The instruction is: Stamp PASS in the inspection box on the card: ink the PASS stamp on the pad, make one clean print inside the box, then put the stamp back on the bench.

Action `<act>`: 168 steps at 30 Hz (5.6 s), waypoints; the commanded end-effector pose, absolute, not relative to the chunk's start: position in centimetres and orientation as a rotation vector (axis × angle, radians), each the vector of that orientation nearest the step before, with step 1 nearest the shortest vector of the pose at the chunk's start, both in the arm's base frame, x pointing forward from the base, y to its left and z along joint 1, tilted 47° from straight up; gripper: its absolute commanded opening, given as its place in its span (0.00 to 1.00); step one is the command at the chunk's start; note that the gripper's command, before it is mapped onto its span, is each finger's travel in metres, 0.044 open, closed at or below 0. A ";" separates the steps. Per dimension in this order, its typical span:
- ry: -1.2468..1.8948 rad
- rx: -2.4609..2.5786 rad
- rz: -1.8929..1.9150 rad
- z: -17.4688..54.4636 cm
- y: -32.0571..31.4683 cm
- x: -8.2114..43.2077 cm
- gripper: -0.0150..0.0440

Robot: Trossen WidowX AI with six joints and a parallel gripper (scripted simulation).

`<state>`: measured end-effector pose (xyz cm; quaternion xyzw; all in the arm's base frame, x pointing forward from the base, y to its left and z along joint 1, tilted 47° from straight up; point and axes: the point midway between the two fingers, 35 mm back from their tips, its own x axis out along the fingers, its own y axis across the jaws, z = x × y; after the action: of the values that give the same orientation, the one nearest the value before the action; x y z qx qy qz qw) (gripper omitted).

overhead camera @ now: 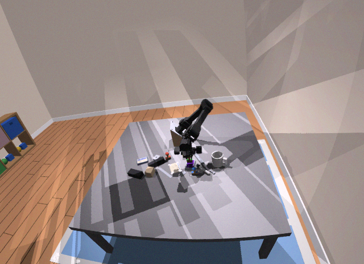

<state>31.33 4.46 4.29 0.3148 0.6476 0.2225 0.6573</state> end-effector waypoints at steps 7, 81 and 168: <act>1.468 0.723 0.503 3.8 5.0 31.3 0.25; 1.463 0.716 0.511 2.7 6.3 31.3 0.25; 1.464 0.714 0.508 5.7 3.0 31.2 0.25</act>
<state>30.97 3.46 5.30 0.3193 0.6484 0.2246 0.6535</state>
